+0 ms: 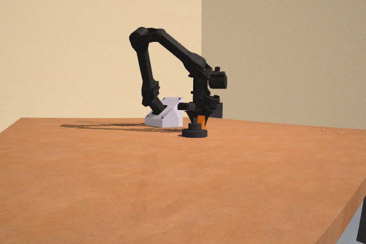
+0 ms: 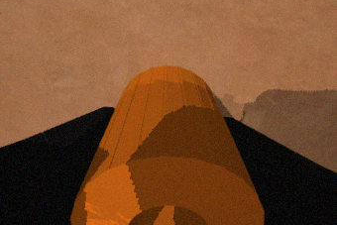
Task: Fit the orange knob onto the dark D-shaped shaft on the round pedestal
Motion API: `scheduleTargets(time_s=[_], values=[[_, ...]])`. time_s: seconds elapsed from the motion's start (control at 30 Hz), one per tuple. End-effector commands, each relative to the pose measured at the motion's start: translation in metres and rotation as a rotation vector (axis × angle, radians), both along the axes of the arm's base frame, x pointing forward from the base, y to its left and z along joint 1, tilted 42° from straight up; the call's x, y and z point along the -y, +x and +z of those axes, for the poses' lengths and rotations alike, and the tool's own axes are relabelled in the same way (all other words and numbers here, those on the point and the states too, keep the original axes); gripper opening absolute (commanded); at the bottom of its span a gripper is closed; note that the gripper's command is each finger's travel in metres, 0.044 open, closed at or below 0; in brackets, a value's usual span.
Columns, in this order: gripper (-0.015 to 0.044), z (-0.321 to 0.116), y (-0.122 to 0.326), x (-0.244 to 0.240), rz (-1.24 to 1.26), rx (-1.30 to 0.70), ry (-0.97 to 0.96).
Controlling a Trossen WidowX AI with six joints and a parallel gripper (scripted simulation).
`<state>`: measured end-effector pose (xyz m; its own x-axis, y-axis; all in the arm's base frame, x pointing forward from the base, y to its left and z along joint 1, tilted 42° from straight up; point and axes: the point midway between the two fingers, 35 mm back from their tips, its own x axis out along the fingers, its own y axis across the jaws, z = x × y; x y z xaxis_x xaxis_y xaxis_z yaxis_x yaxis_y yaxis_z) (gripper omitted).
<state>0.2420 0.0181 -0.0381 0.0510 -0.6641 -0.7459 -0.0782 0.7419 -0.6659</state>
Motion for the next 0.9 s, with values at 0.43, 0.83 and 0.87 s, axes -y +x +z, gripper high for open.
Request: scheduleTargets(time_s=[0.43, 0.83, 0.87], values=[[0.0, 0.032, 0.009, -0.043, 0.039, -0.007, 0.032], [0.0, 0.086, -0.001, -0.085, 0.012, -0.005, 0.012], [0.0, 0.091, -0.003, -0.088, 0.009, -0.004, 0.009]])
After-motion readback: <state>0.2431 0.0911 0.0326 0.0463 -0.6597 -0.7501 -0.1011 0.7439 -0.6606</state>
